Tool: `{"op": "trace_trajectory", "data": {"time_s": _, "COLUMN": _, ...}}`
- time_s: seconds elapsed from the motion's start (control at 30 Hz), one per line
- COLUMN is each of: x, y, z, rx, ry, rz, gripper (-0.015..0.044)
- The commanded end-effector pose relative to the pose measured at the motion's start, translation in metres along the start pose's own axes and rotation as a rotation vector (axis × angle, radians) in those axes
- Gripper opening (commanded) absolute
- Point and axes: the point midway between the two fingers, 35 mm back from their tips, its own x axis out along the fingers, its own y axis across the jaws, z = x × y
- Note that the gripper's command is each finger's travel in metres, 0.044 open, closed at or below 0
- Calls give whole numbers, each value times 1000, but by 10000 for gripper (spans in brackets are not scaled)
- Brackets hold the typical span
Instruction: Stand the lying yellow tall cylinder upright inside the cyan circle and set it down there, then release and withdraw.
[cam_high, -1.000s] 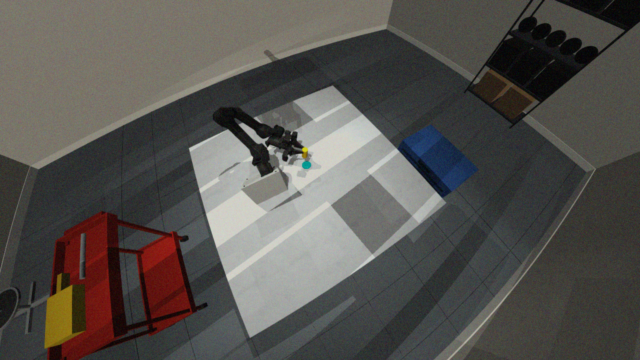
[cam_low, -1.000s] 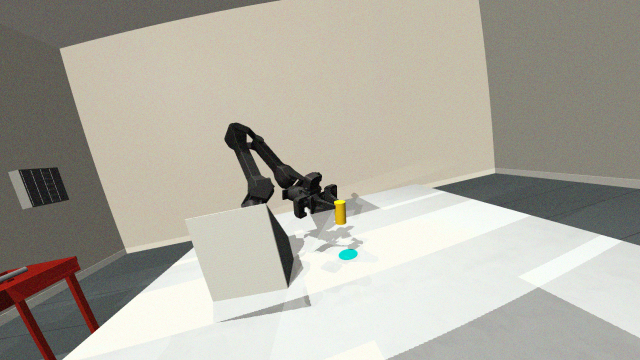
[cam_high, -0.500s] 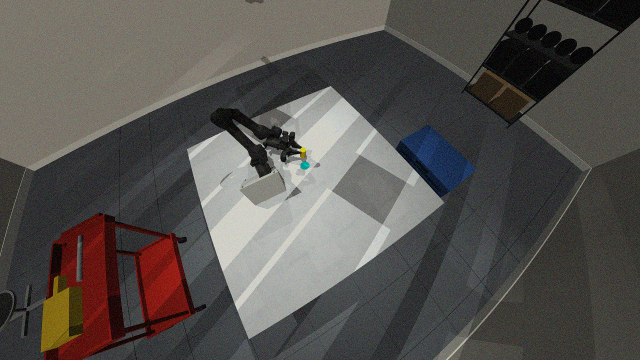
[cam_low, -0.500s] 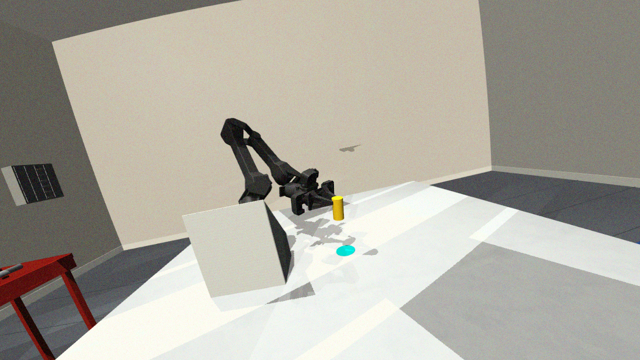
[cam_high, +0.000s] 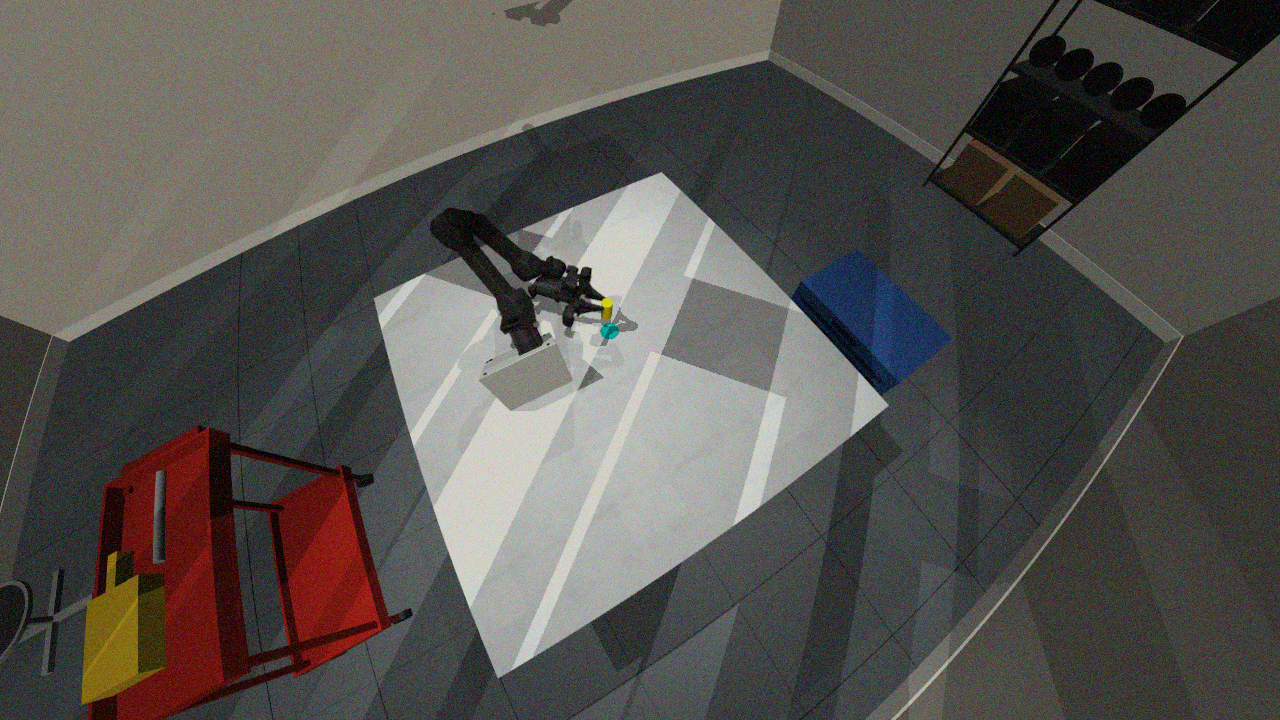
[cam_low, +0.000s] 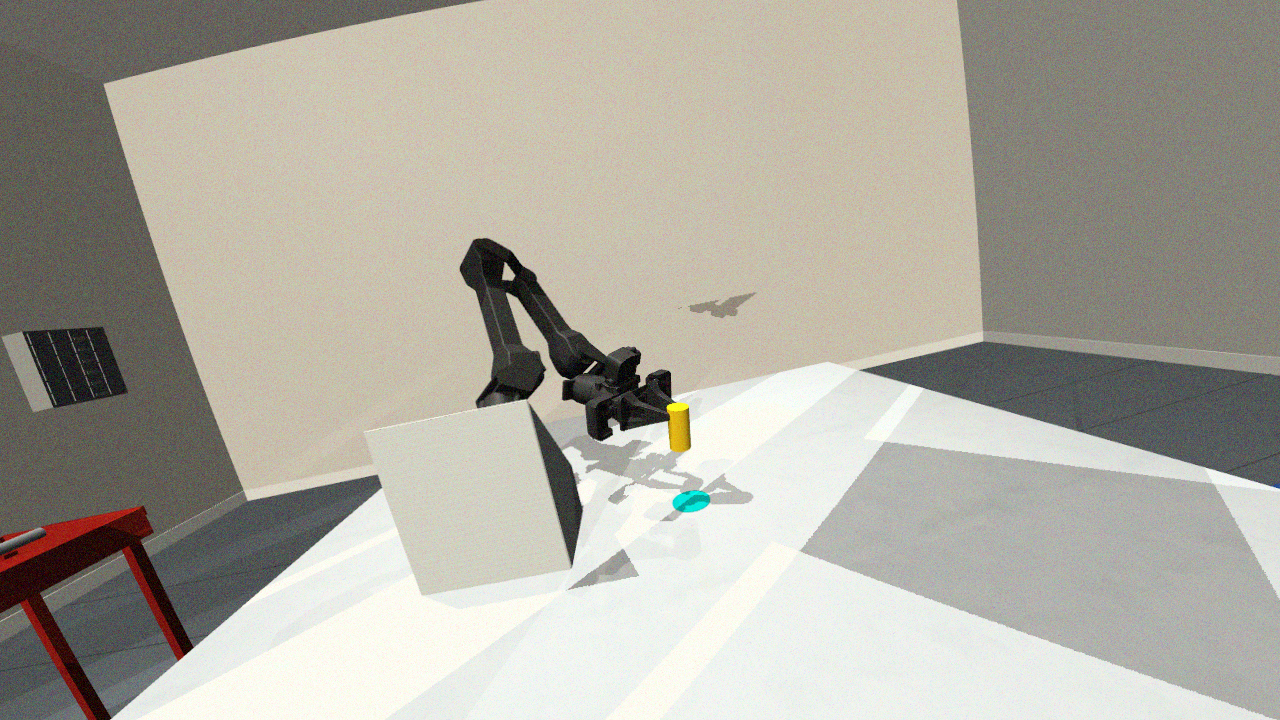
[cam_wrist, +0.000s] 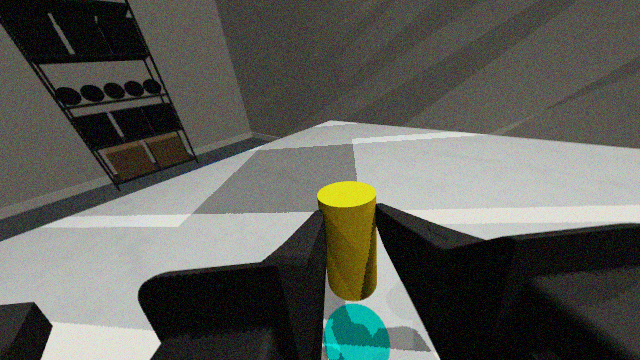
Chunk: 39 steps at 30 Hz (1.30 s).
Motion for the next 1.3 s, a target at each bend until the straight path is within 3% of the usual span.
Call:
{"op": "trace_trajectory", "data": {"time_s": 0.0, "x": 1, "y": 3, "z": -7, "rx": 8, "ry": -4, "rz": 2, "gripper": 105}}
{"op": "trace_trajectory", "data": {"time_s": 1.27, "x": 18, "y": -2, "z": -83, "rx": -3, "ry": -2, "rz": 2, "gripper": 105}}
